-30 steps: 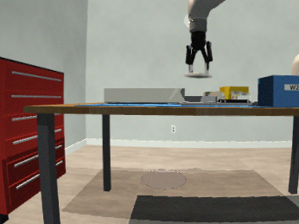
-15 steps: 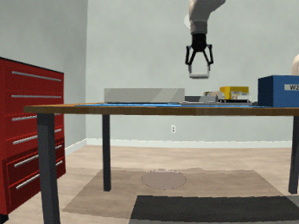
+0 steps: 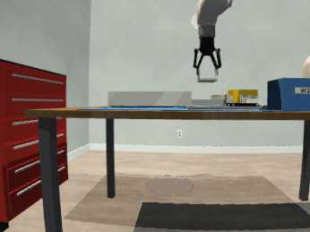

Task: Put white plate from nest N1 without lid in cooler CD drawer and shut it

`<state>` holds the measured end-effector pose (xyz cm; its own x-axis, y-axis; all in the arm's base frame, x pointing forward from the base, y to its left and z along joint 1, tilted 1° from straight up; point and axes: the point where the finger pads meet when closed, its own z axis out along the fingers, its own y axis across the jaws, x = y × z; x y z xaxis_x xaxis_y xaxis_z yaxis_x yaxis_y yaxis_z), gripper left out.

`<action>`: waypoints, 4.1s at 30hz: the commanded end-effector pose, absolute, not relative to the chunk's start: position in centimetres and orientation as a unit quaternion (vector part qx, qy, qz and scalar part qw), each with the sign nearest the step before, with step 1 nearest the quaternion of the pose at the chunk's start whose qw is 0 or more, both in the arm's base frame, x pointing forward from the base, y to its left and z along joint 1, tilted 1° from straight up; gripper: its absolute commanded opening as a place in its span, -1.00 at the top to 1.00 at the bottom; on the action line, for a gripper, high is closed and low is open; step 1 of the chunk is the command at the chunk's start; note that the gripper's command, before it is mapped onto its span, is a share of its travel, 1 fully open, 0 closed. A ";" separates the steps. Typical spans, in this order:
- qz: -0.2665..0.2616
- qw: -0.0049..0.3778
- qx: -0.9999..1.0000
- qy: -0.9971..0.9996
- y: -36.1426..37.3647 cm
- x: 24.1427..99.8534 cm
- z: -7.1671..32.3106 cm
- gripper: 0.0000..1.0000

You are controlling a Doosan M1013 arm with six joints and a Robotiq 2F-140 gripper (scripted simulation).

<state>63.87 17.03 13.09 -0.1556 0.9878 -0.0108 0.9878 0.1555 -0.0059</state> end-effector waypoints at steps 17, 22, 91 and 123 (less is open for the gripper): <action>-0.006 0.002 0.650 0.760 12.6 63.5 13.2 1.00; -0.006 0.002 0.650 0.760 11.2 63.3 13.2 1.00; -0.006 0.002 0.650 0.760 10.6 63.3 6.6 1.00; -0.006 0.002 0.650 0.760 10.5 63.2 2.9 1.00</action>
<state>63.25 10.52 3.09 -0.1557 0.9878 -0.0107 0.9878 0.1556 -0.0060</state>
